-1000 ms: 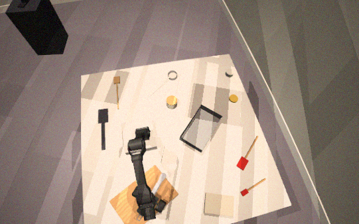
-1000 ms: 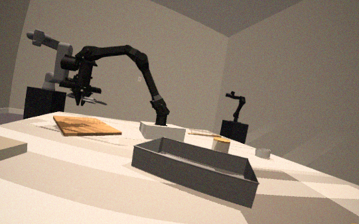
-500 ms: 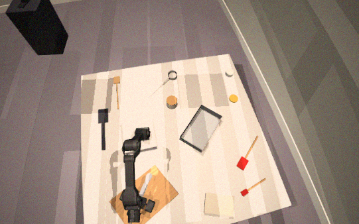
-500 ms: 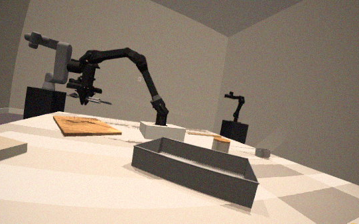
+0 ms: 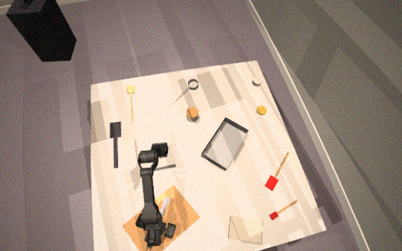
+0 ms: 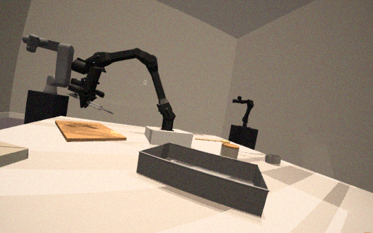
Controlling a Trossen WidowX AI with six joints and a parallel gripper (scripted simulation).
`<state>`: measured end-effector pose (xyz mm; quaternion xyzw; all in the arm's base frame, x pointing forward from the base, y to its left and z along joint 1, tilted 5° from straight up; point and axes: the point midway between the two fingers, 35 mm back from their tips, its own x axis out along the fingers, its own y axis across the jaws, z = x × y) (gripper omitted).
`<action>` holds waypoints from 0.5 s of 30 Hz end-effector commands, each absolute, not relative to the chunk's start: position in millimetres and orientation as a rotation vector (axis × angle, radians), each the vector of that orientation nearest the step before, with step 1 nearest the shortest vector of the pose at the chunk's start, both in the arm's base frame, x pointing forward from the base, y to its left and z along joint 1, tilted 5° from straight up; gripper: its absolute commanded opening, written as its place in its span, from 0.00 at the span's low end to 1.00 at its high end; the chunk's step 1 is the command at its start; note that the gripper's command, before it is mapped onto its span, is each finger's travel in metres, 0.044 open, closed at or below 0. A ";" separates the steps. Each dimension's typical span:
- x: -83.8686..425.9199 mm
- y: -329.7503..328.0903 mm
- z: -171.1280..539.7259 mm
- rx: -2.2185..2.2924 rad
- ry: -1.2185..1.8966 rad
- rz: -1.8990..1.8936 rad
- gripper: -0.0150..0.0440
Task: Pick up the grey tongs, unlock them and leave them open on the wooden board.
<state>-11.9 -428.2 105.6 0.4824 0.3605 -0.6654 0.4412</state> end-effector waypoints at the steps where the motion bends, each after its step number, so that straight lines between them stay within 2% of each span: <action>1: -10.3 -431.1 112.1 1.111 0.864 -1.676 0.00; 15: -3.9 -436.1 129.3 0.830 0.722 -1.766 0.00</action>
